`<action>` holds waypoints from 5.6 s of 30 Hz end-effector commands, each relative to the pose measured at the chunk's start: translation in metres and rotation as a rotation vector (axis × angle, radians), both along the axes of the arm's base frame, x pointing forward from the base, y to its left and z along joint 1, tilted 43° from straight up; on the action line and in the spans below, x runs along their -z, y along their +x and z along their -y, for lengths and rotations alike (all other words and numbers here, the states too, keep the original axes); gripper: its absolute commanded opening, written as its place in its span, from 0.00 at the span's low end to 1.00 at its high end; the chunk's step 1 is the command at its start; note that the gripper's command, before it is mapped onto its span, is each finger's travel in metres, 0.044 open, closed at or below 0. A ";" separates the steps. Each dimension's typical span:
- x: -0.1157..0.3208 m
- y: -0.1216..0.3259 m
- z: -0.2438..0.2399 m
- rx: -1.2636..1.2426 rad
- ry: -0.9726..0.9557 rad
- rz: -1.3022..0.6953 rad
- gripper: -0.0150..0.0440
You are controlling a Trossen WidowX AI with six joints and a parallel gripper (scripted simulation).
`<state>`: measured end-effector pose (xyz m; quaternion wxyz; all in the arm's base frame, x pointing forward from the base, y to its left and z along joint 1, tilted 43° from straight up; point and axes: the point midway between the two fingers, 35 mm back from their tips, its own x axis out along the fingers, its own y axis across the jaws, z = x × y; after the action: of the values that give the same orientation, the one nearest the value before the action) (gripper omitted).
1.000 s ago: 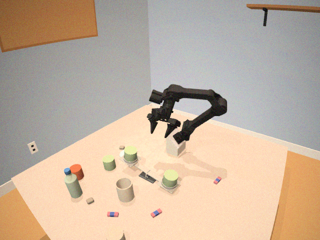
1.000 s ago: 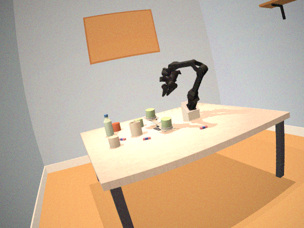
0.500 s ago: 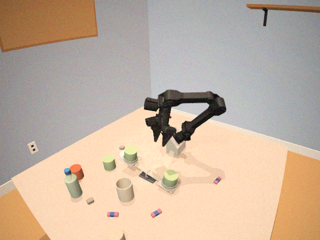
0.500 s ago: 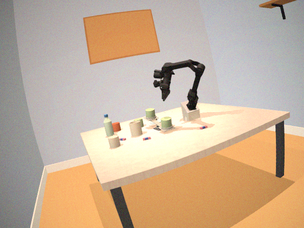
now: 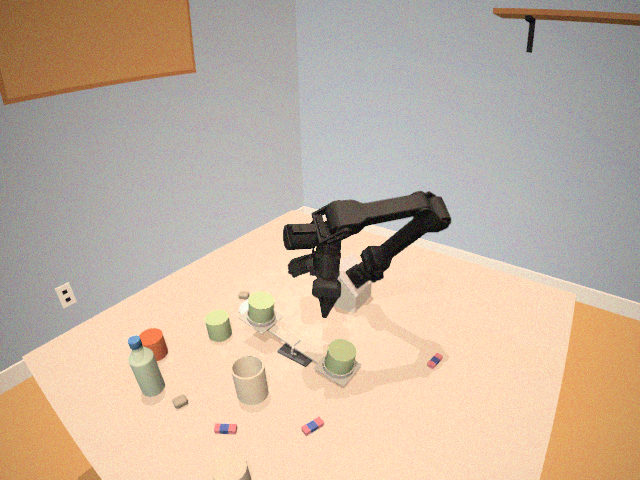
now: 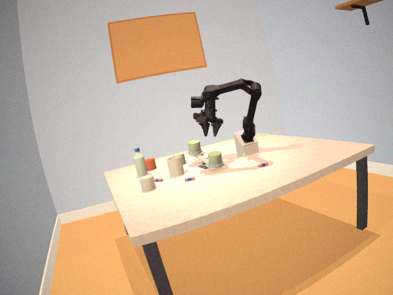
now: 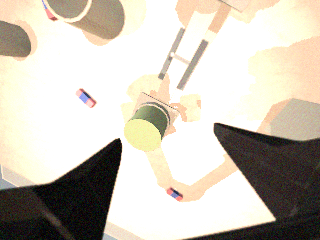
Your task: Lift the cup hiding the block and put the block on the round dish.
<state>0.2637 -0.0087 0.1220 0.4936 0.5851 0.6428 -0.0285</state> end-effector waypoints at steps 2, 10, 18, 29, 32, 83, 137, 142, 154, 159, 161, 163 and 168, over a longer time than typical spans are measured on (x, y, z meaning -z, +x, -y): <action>-0.004 0.010 -0.019 0.058 0.002 -0.152 1.00; -0.007 0.020 -0.053 0.161 -0.011 -0.388 1.00; -0.010 0.026 -0.083 0.257 -0.038 -0.569 1.00; 0.001 0.025 -0.093 0.257 -0.037 -0.568 1.00; 0.001 0.025 -0.094 0.257 -0.037 -0.568 1.00; 0.045 0.021 -0.135 0.256 -0.034 -0.568 0.73; 0.000 0.033 -0.089 0.262 -0.047 -0.566 0.25; -0.005 0.034 -0.085 0.262 -0.047 -0.566 0.25; -0.016 0.034 -0.074 0.262 -0.047 -0.567 0.25; -0.021 0.033 -0.070 0.261 -0.047 -0.567 0.25; -0.023 0.033 -0.068 0.261 -0.046 -0.567 0.25; -0.025 0.033 -0.067 0.261 -0.046 -0.567 0.25; -0.030 0.033 -0.062 0.261 -0.046 -0.568 0.25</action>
<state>0.2938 0.0597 0.1462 0.2950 0.6166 0.6780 -0.2702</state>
